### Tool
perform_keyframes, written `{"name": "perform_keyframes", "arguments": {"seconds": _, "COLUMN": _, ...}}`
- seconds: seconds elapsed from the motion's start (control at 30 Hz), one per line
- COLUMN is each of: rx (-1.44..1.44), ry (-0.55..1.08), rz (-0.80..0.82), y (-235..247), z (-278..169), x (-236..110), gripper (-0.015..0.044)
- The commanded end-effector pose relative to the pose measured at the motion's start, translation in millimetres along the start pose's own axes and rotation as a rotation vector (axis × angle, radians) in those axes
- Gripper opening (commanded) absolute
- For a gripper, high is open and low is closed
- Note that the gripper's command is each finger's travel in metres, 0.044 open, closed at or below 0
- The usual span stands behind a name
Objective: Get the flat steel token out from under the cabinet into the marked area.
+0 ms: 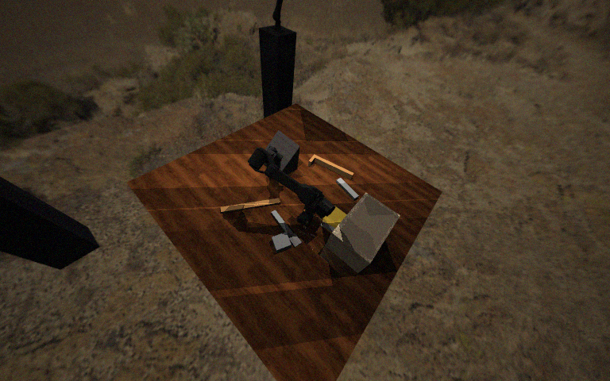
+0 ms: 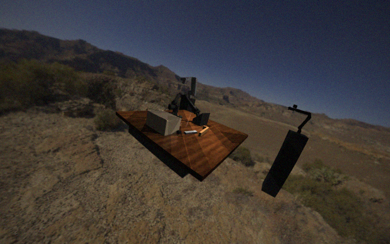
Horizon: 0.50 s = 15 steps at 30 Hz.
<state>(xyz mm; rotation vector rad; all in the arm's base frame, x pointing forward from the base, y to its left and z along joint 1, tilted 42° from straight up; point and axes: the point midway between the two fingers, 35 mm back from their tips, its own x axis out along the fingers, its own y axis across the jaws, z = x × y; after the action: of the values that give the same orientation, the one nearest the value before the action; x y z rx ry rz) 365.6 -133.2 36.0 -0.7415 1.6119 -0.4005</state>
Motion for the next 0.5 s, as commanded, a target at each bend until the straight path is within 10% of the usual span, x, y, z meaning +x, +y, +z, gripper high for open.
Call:
{"name": "perform_keyframes", "arguments": {"seconds": 0.0, "rx": 0.005, "ry": -0.002, "rz": -0.002, "y": -1, "z": 7, "x": 0, "gripper": 0.0000}}
{"name": "perform_keyframes", "arguments": {"seconds": 0.47, "rx": 0.005, "ry": -0.003, "rz": -0.002, "y": -1, "z": 20, "x": 0, "gripper": 0.0000}}
